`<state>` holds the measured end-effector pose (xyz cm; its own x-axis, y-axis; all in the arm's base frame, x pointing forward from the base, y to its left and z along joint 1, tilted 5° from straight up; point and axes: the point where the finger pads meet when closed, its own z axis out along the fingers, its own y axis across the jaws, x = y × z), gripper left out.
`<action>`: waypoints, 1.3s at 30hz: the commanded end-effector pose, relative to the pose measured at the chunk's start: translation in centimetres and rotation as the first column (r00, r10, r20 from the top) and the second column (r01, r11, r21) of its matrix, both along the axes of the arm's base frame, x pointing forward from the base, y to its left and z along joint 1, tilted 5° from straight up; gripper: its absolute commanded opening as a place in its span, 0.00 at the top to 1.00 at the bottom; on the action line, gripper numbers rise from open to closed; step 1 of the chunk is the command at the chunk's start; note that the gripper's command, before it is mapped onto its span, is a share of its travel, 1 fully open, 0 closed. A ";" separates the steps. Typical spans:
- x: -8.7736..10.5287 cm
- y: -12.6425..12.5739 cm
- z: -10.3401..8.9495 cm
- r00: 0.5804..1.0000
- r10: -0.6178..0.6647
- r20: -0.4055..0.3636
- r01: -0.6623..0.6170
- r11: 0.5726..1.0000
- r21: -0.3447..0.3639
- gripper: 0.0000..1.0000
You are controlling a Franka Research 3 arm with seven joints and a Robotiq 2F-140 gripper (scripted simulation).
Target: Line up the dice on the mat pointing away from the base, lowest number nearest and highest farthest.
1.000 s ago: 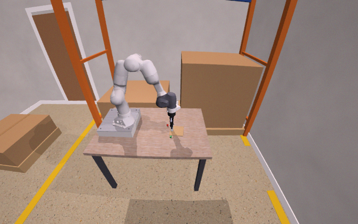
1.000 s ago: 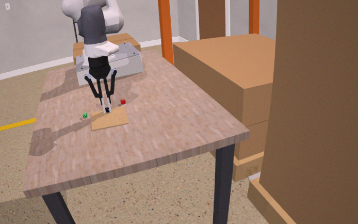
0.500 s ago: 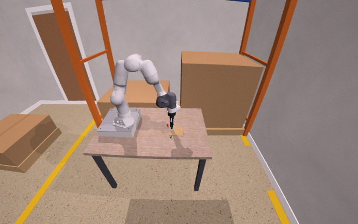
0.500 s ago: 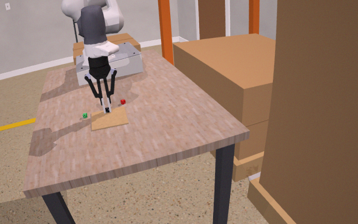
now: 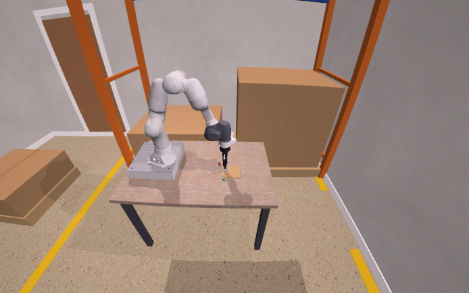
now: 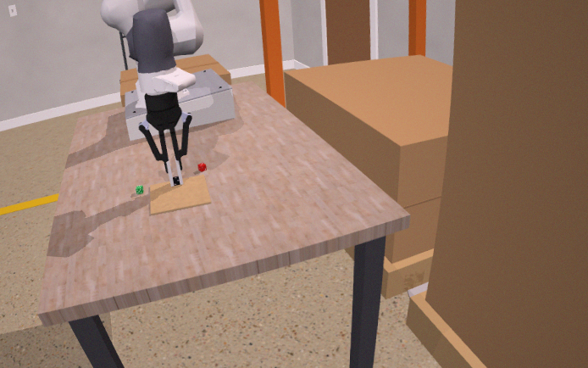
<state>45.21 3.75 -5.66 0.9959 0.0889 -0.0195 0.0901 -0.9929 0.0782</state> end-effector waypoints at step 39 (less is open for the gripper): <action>0.1 0.1 0.4 1.000 0.006 0.001 -0.006 1.000 0.001 0.81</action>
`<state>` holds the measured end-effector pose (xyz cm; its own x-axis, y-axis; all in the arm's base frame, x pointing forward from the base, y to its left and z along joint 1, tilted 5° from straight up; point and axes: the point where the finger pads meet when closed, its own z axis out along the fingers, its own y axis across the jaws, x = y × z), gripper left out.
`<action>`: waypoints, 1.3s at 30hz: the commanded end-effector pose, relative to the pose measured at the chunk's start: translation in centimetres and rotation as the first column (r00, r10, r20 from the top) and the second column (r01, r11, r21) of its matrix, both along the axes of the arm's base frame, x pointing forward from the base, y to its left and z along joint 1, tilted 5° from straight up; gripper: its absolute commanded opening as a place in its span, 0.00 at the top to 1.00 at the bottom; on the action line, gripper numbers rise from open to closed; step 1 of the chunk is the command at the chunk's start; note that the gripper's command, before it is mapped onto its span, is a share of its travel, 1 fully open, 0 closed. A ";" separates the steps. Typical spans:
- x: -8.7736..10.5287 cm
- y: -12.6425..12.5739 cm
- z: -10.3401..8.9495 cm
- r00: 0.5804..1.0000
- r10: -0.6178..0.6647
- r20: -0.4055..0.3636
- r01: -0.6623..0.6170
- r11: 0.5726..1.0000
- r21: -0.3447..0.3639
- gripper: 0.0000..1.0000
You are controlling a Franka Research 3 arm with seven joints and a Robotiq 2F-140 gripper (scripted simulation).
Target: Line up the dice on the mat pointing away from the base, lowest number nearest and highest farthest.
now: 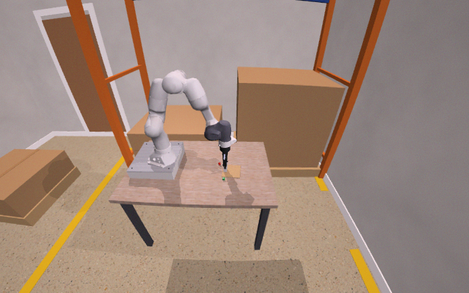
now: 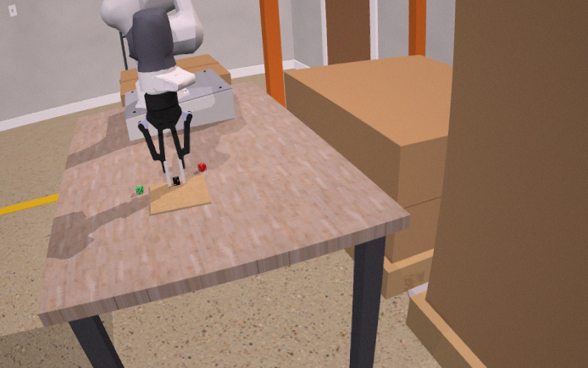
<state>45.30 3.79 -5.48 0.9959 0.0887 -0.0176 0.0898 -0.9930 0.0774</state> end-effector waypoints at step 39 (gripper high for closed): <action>0.1 0.7 8.7 1.000 0.006 -0.001 -0.006 1.000 0.000 0.00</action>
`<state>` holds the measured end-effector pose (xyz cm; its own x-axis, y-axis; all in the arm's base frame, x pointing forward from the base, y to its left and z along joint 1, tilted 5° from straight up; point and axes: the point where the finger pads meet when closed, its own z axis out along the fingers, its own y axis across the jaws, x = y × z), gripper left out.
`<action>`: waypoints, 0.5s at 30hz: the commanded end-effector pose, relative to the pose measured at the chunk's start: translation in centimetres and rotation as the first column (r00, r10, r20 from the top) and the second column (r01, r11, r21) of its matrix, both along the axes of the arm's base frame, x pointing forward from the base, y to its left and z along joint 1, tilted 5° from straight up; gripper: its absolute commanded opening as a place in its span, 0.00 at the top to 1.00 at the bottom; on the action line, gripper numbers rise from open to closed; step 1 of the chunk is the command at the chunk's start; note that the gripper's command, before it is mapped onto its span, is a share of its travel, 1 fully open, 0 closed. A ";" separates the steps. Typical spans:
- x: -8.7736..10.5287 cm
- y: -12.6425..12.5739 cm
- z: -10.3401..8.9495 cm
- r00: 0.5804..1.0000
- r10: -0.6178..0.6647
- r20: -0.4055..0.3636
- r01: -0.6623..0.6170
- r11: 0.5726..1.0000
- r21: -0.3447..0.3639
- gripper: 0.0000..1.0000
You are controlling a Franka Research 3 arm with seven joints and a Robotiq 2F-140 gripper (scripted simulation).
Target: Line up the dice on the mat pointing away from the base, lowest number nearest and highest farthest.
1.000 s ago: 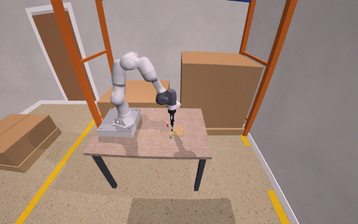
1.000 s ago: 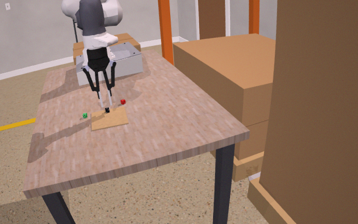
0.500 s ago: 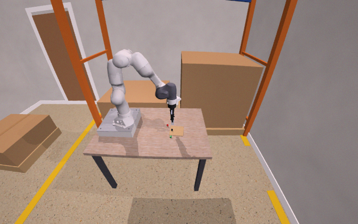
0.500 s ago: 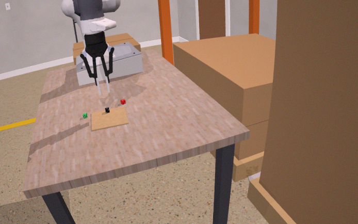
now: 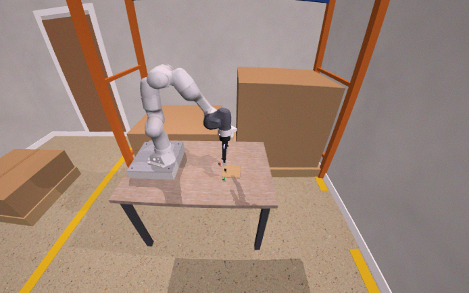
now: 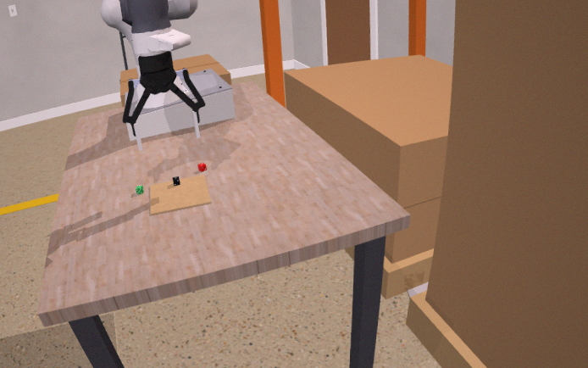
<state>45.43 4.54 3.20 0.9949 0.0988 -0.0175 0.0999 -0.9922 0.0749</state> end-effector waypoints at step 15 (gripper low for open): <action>-0.2 0.2 -0.1 0.997 -0.080 0.005 0.080 0.997 -0.001 0.00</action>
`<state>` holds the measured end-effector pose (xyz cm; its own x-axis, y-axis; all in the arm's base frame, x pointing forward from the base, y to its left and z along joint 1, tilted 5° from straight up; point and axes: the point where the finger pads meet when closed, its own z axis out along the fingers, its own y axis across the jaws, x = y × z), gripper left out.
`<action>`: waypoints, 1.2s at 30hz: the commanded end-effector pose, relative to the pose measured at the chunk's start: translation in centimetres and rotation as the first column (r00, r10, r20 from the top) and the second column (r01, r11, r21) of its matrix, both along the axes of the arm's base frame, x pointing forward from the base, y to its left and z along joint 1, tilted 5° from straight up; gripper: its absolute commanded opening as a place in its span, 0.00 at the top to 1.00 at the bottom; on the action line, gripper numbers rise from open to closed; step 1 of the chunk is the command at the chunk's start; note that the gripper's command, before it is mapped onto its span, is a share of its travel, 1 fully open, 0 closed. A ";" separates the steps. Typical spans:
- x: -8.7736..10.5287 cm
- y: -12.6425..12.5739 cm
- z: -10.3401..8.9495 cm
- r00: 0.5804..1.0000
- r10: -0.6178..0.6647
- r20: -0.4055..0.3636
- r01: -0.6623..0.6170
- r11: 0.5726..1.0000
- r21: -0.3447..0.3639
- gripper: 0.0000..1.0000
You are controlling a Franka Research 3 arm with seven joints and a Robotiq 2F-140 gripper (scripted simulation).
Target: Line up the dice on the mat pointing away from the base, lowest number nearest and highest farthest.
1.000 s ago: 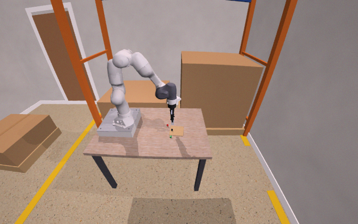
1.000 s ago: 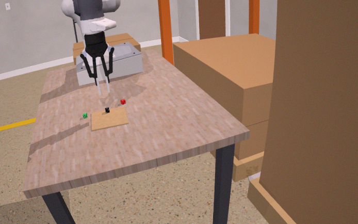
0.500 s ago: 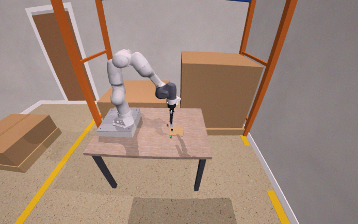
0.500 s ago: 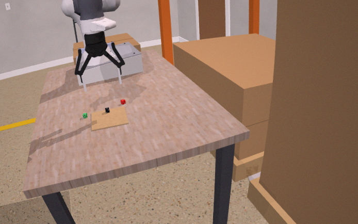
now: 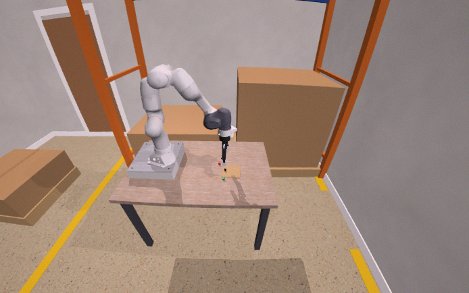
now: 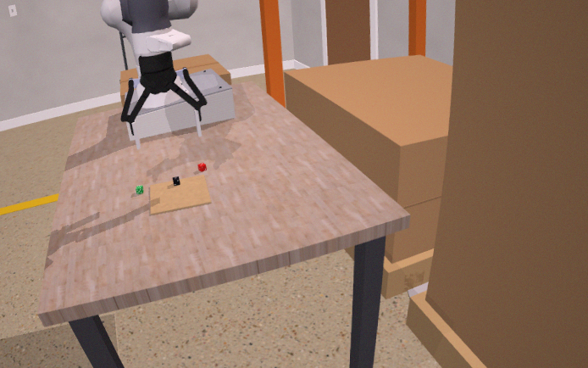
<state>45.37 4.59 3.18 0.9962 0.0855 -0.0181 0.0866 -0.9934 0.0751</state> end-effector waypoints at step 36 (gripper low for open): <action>-1.4 1.8 -0.7 0.762 -0.646 0.053 0.646 0.763 0.010 0.00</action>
<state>43.95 6.22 2.47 0.8957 -0.4447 0.0087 -0.4443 -0.8937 0.0630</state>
